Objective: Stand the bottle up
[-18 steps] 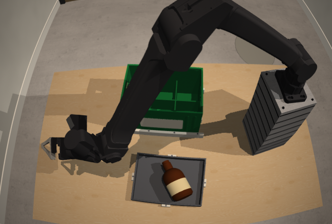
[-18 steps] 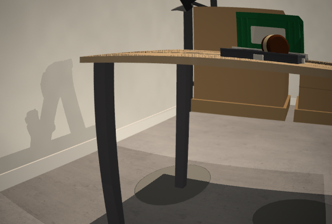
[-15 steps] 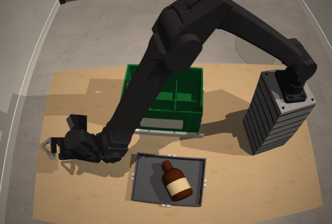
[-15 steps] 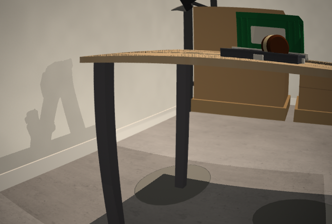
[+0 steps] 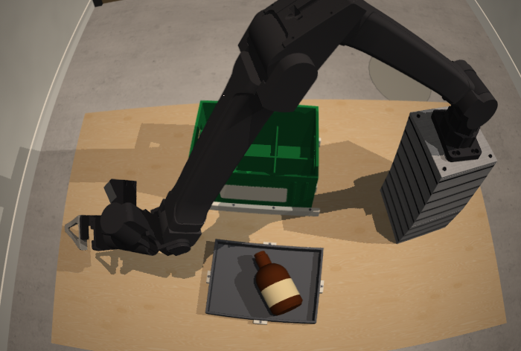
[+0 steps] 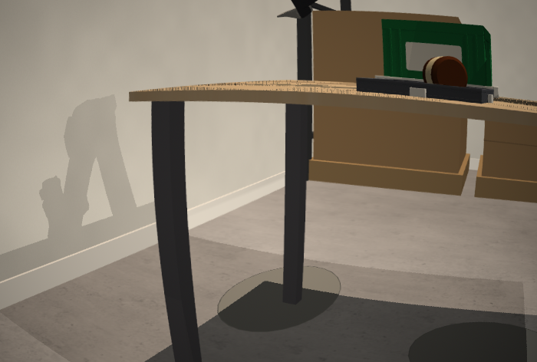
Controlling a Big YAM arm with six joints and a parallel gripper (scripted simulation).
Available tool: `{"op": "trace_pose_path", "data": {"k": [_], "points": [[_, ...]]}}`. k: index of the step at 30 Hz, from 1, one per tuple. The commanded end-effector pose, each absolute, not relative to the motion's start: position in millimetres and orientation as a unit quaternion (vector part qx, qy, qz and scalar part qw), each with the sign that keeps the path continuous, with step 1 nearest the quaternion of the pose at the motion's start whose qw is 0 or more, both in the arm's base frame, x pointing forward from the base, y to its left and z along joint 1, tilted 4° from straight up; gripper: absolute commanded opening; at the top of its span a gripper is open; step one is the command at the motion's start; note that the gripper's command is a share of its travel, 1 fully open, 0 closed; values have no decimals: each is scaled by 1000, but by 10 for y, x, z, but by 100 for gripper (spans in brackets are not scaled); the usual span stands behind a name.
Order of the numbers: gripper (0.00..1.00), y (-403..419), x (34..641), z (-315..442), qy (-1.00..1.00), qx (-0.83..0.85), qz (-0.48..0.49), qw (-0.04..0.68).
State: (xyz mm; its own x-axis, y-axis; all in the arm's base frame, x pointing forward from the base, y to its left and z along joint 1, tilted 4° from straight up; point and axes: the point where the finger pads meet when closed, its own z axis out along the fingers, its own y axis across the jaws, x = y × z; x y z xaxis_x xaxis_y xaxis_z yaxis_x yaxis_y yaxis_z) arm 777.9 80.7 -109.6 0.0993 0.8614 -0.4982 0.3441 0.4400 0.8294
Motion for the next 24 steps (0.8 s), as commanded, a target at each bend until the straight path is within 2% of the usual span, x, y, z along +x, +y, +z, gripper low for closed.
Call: {"op": "trace_pose_path", "data": {"k": [1,6,10,11,13,16,18,19,24], "points": [[100,906,8007,-623,611,472,253,583],[100,1040,7663,-903,663,482,232,523],[100,1185,7110,-1120,732,501,194,419],[100,1185,7110,-1120,732,501,194,419],[100,1242,6658,-1230,767,514,165,349],[100,1242,6658,-1230,767,514,165,349],[100,1237,6122,-1307,793,530,128,274],[100,1146,6140,-1307,789,536,126,275],[100,1244,4996,-1320,821,553,51,136]]}}
